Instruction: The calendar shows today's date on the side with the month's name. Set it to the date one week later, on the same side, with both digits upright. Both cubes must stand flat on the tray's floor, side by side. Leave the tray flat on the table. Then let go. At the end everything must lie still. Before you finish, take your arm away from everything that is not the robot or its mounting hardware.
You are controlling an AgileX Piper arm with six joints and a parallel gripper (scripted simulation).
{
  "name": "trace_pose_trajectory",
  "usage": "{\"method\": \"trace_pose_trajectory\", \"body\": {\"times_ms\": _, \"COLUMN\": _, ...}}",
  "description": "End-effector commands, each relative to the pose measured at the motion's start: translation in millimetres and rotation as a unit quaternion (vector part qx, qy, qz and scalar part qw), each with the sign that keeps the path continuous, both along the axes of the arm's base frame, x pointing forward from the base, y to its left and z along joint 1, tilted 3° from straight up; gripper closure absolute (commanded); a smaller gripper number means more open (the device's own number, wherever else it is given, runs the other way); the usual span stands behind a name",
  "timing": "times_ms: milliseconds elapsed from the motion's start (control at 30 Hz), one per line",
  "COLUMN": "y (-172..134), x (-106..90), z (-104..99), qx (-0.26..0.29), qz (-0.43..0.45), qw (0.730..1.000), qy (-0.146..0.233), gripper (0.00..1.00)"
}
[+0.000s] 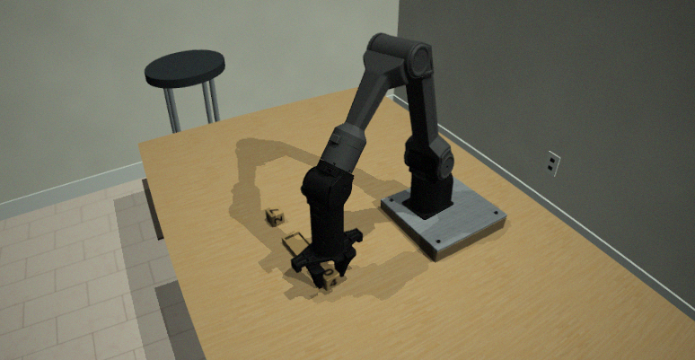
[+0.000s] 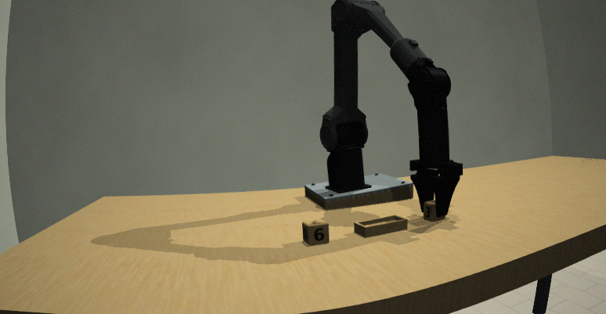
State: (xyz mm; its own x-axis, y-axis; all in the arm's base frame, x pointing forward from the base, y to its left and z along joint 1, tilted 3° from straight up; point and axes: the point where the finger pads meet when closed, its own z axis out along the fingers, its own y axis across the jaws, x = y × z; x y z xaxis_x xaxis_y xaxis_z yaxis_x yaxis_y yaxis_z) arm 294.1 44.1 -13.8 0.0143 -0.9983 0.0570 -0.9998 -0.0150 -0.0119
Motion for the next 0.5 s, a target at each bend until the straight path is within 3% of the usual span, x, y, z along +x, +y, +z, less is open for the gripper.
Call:
{"method": "trace_pose_trajectory", "body": {"times_ms": 0, "y": -0.6, "x": -0.7, "z": -0.6, "qx": -0.001, "qz": -0.001, "qw": 1.000, "qy": 0.001, "gripper": 0.36}}
{"method": "trace_pose_trajectory", "body": {"times_ms": 167, "y": -0.6, "x": -0.7, "z": -0.6, "qx": -0.001, "qz": -0.001, "qw": 1.000, "qy": 0.001, "gripper": 0.36}}
{"method": "trace_pose_trajectory", "body": {"times_ms": 200, "y": -0.6, "x": -0.7, "z": -0.6, "qx": -0.001, "qz": -0.001, "qw": 1.000, "qy": 0.001, "gripper": 0.62}}
{"method": "trace_pose_trajectory", "body": {"times_ms": 467, "y": -0.6, "x": -0.7, "z": -0.6, "qx": -0.001, "qz": -0.001, "qw": 1.000, "qy": 0.001, "gripper": 0.62}}
